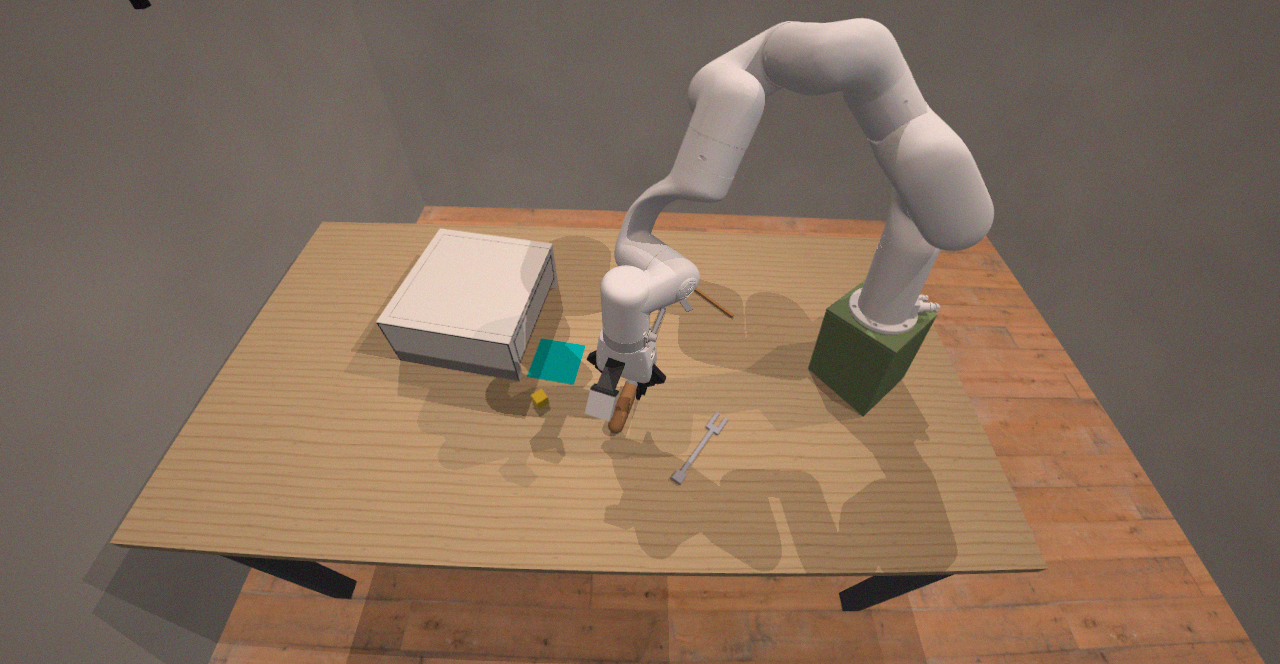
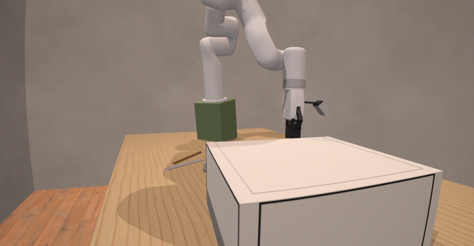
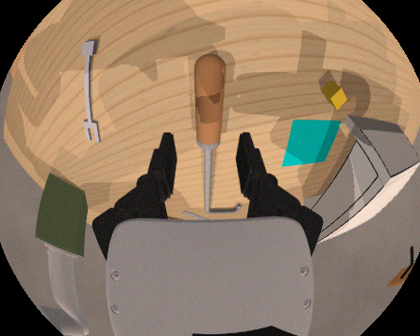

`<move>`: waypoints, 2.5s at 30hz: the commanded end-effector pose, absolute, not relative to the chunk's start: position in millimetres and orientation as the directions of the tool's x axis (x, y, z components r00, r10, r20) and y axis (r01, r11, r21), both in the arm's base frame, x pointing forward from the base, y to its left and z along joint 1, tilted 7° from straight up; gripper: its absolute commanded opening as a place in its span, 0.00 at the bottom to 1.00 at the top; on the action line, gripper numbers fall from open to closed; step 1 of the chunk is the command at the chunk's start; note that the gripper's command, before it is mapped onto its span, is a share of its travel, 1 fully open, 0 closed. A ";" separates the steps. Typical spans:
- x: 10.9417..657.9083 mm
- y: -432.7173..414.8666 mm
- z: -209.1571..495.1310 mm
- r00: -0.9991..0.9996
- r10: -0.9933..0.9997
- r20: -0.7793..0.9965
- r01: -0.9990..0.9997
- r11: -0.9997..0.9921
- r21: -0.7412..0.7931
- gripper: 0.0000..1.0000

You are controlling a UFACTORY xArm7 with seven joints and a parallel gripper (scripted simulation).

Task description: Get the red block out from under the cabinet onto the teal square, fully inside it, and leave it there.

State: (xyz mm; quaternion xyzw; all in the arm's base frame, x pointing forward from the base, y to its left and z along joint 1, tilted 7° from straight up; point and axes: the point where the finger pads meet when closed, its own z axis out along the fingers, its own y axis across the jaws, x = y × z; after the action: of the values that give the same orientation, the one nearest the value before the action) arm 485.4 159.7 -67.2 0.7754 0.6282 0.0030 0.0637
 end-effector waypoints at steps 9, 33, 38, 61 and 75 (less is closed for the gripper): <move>491.1 158.3 -95.2 0.211 0.975 -0.072 0.973 -0.203 0.108 0.58; 491.8 157.6 -101.9 0.211 0.975 -0.072 0.973 -0.203 0.108 0.58; 491.8 157.6 -101.9 0.211 0.975 -0.072 0.973 -0.203 0.108 0.58; 493.5 158.5 -101.9 0.211 0.975 -0.072 0.973 -0.203 0.108 0.58; 493.5 158.5 -102.1 0.211 0.975 -0.072 0.973 -0.203 0.108 0.58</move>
State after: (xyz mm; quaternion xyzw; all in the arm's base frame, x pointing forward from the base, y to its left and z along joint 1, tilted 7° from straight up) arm 491.9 157.5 -103.5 0.7756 0.6279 0.0040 0.0645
